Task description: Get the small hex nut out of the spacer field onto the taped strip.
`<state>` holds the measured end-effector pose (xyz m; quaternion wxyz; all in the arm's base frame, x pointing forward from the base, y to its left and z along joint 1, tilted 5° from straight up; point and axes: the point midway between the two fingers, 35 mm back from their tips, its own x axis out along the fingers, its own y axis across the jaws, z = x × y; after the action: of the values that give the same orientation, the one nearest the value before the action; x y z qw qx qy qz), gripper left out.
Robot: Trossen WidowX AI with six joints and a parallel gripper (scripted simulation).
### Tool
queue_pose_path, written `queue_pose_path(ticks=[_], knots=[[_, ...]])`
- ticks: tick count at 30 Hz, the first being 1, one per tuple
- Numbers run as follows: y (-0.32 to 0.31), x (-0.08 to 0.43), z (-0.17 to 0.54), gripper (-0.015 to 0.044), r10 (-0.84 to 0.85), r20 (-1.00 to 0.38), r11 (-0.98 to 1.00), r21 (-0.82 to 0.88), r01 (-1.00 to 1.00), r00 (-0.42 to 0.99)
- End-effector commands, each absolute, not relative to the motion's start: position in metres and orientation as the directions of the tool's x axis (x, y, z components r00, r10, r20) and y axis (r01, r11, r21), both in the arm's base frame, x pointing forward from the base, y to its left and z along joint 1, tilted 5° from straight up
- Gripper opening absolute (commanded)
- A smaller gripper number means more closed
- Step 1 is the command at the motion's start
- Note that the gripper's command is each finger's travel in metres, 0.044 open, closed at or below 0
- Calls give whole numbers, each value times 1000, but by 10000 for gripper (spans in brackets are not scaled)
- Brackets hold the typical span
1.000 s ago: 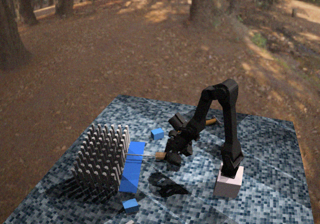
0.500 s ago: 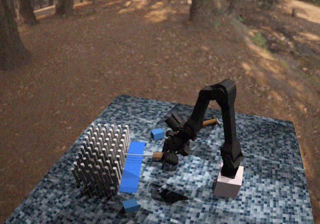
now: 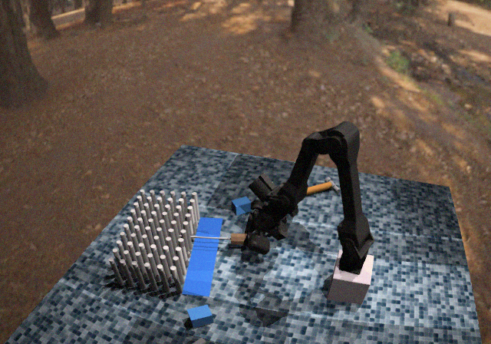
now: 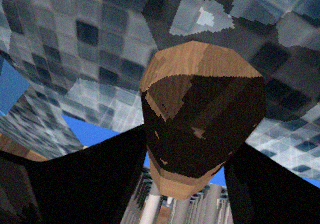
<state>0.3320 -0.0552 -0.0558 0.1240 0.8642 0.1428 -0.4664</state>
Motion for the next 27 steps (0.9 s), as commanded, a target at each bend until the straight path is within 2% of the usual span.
queue_pose_path(ticks=[1, 27], knots=[[-56, 338, -54, 0, 125, -838, -930, 88, 357, 531], [-49, 357, -54, 0, 126, -837, -930, 87, 357, 533]])
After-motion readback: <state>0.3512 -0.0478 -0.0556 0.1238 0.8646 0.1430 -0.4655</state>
